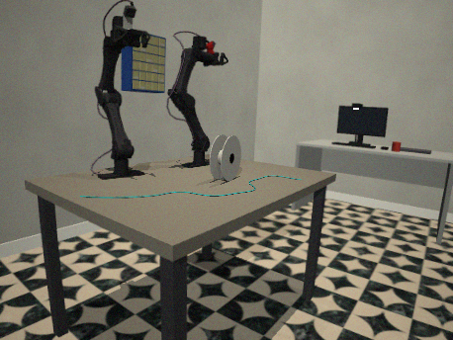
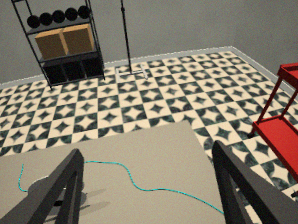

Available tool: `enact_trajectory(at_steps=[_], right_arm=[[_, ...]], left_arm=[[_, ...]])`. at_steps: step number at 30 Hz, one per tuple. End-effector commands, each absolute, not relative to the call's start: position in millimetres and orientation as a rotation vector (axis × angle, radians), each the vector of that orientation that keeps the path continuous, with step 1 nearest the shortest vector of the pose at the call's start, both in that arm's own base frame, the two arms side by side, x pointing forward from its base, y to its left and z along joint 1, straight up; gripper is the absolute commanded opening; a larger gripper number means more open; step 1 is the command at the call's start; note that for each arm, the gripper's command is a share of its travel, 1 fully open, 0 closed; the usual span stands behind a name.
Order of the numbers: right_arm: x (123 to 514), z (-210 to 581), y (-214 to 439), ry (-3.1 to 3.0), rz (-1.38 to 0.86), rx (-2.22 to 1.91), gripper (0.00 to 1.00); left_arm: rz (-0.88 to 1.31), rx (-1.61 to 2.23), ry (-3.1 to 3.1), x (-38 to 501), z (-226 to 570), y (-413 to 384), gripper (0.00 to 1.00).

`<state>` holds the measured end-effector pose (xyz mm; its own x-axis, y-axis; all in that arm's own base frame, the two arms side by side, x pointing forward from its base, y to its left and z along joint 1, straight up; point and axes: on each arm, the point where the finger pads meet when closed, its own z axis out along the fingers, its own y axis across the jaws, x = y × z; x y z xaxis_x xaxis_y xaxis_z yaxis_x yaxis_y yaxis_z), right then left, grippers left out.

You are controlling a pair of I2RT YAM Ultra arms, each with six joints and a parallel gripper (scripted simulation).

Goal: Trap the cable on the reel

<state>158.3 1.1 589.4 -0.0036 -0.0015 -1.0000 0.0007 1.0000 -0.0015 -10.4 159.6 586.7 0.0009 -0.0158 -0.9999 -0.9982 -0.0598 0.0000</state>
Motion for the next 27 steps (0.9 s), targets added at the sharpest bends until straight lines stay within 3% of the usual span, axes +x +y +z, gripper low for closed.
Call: enact_trajectory(at_steps=[1, 16, 20, 27], right_arm=[[159.7, 591.9, 1.5, 1.573, 0.008, 0.001, 1.00], [204.6, 578.7, 2.3, 1.598, 0.008, 0.000, 1.00], [200.3, 581.5, 2.2, 1.567, 0.009, 0.001, 1.00], [260.4, 556.4, 2.2, 1.604, 0.006, 0.003, 1.00]], left_arm=[[1.280, -1.229, 1.144, -11.7, 600.8, 148.9, 1.00], [1.246, -1.282, 1.194, -15.1, 578.6, 204.2, 1.00], [1.252, -1.273, 1.186, -15.4, 577.9, 208.8, 1.00], [1.243, -1.287, 1.199, -18.5, 556.3, 259.9, 1.00]])
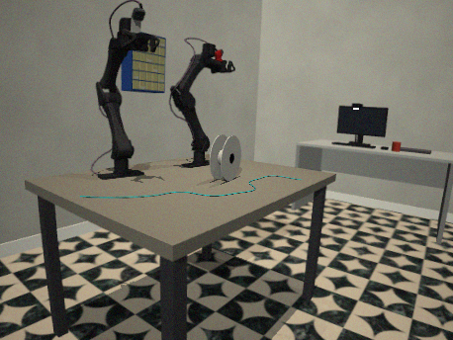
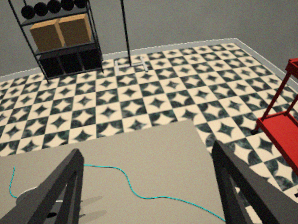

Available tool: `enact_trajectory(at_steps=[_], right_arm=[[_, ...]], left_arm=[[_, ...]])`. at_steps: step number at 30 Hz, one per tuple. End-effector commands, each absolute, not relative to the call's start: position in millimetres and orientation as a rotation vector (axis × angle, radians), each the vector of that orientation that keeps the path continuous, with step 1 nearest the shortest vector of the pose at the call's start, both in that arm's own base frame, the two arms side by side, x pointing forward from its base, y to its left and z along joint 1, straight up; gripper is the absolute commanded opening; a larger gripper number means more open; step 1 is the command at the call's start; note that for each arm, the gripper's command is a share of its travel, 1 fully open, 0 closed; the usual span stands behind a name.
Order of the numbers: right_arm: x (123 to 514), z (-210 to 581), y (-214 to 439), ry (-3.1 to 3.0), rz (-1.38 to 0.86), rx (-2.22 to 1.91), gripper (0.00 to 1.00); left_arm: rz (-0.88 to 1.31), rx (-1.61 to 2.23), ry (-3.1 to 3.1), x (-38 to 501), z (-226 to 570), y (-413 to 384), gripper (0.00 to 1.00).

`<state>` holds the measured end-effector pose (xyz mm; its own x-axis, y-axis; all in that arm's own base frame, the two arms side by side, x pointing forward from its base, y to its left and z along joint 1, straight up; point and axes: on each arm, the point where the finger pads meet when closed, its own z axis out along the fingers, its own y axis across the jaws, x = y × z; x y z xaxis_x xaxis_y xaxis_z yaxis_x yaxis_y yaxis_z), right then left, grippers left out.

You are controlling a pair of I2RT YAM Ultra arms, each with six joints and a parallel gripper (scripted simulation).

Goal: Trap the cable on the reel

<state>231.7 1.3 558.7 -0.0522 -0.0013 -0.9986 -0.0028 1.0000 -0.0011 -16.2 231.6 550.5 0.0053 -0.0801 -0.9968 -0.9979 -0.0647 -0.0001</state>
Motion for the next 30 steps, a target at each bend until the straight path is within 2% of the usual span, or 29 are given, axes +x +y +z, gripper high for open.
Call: enact_trajectory(at_steps=[1, 6, 10, 17, 30], right_arm=[[265.4, 553.7, 2.3, 1.600, 0.006, 0.003, 1.00], [294.0, 534.5, 2.0, 1.588, 0.004, 0.005, 1.00], [293.0, 533.3, 2.1, 1.553, 0.005, 0.004, 1.00], [349.5, 477.8, 2.8, 1.599, 0.006, 0.003, 1.00], [377.3, 422.1, 3.1, 1.588, 0.006, 0.003, 1.00]], left_arm=[[1.246, -1.283, 1.195, -18.8, 554.0, 264.1, 1.00], [1.245, -1.280, 1.194, -20.5, 531.9, 297.2, 1.00], [1.266, -1.247, 1.164, -20.2, 533.0, 292.8, 1.00], [1.245, -1.281, 1.196, -23.6, 477.9, 348.6, 1.00], [1.248, -1.275, 1.190, -25.4, 420.8, 377.6, 1.00]])
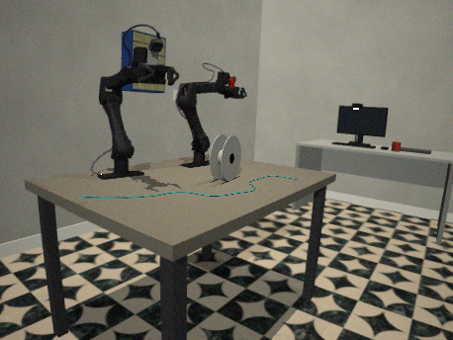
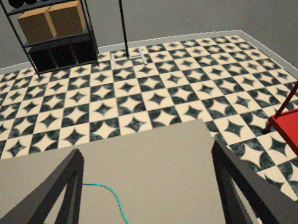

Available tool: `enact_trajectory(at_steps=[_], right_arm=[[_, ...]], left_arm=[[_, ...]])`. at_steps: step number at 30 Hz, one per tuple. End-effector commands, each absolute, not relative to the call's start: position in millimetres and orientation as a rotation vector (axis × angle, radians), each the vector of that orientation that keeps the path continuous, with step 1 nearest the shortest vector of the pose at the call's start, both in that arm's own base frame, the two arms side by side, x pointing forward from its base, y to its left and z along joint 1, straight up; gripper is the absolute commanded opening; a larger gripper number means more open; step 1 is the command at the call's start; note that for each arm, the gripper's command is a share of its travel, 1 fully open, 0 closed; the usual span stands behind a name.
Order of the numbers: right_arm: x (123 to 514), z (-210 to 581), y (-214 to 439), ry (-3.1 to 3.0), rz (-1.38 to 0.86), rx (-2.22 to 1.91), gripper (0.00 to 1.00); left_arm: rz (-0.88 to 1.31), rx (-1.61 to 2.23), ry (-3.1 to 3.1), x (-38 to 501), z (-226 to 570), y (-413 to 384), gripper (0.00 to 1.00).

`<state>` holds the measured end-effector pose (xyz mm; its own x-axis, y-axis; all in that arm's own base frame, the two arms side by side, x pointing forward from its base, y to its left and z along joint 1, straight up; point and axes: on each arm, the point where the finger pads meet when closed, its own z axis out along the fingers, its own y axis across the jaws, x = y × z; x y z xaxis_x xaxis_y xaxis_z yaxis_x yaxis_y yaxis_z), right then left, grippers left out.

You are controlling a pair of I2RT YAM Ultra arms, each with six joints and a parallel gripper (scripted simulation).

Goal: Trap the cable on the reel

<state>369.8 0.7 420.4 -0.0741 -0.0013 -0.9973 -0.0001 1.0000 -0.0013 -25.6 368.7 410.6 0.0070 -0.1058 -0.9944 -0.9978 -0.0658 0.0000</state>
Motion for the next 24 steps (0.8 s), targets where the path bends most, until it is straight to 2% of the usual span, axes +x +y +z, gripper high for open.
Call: enact_trajectory(at_steps=[1, 24], right_arm=[[379.9, 416.8, 3.1, 1.592, 0.006, 0.002, 1.00], [383.4, 402.3, 3.3, 1.581, 0.007, 0.002, 1.00]], left_arm=[[1.246, -1.278, 1.194, -25.5, 415.3, 380.3, 1.00], [1.258, -1.257, 1.175, -25.6, 406.4, 384.2, 1.00]])
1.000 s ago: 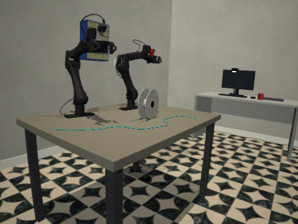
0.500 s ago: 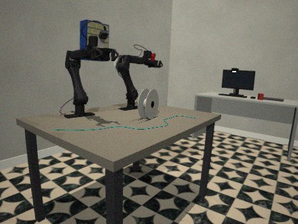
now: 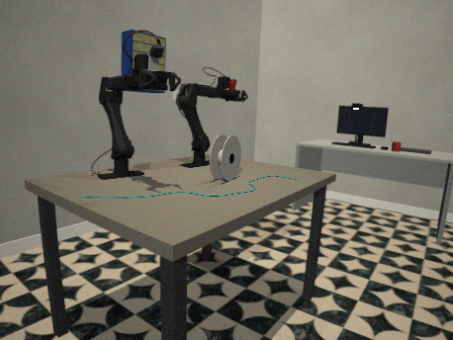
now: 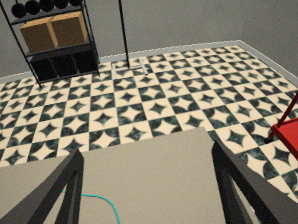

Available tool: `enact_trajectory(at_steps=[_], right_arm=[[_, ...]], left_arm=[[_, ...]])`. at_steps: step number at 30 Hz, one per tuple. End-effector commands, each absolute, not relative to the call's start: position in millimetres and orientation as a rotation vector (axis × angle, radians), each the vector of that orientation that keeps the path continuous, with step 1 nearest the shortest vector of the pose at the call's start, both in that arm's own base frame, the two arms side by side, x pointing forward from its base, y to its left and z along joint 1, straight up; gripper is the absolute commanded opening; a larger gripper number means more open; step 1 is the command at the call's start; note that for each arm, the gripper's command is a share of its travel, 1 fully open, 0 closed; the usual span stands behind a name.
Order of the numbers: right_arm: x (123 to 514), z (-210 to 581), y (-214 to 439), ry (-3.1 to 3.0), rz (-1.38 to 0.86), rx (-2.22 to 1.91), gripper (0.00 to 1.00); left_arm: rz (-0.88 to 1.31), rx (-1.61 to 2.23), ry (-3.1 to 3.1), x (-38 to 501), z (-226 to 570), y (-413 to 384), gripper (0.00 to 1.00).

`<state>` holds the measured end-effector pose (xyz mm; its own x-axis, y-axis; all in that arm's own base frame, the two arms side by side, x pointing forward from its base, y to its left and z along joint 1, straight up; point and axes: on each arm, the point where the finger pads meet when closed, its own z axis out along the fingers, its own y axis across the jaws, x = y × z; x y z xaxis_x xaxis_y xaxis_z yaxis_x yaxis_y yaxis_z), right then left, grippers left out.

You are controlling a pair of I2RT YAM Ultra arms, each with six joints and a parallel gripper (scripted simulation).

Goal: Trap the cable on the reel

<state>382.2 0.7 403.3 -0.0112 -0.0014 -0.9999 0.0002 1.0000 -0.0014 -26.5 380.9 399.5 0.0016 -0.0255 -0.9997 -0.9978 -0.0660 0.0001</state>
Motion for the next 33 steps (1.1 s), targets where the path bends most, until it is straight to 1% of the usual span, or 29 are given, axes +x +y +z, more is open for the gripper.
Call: enact_trajectory(at_steps=[1, 11, 20, 22, 25, 30, 33], right_arm=[[383.4, 402.3, 3.3, 1.581, 0.007, 0.002, 1.00], [383.4, 402.3, 3.3, 1.581, 0.007, 0.002, 1.00], [383.4, 402.3, 3.3, 1.581, 0.007, 0.001, 0.47], [383.4, 402.3, 3.3, 1.581, 0.007, 0.001, 0.47], [383.4, 402.3, 3.3, 1.581, 0.007, 0.001, 0.30], [383.2, 402.3, -13.1, 1.580, -0.027, 0.035, 0.30], [381.9, 402.3, -34.1, 1.579, -0.070, 0.079, 0.30]], left_arm=[[1.258, -1.257, 1.175, -25.6, 406.4, 384.2, 1.00], [1.258, -1.257, 1.175, -25.6, 406.4, 384.2, 1.00], [1.258, -1.257, 1.175, -25.6, 406.4, 384.2, 1.00], [1.258, -1.257, 1.175, -25.6, 406.4, 384.2, 1.00], [1.258, -1.257, 1.175, -25.6, 406.4, 384.2, 1.00], [1.258, -1.257, 1.175, -25.6, 406.4, 384.2, 1.00], [1.258, -1.257, 1.175, -25.6, 406.4, 384.2, 1.00]])
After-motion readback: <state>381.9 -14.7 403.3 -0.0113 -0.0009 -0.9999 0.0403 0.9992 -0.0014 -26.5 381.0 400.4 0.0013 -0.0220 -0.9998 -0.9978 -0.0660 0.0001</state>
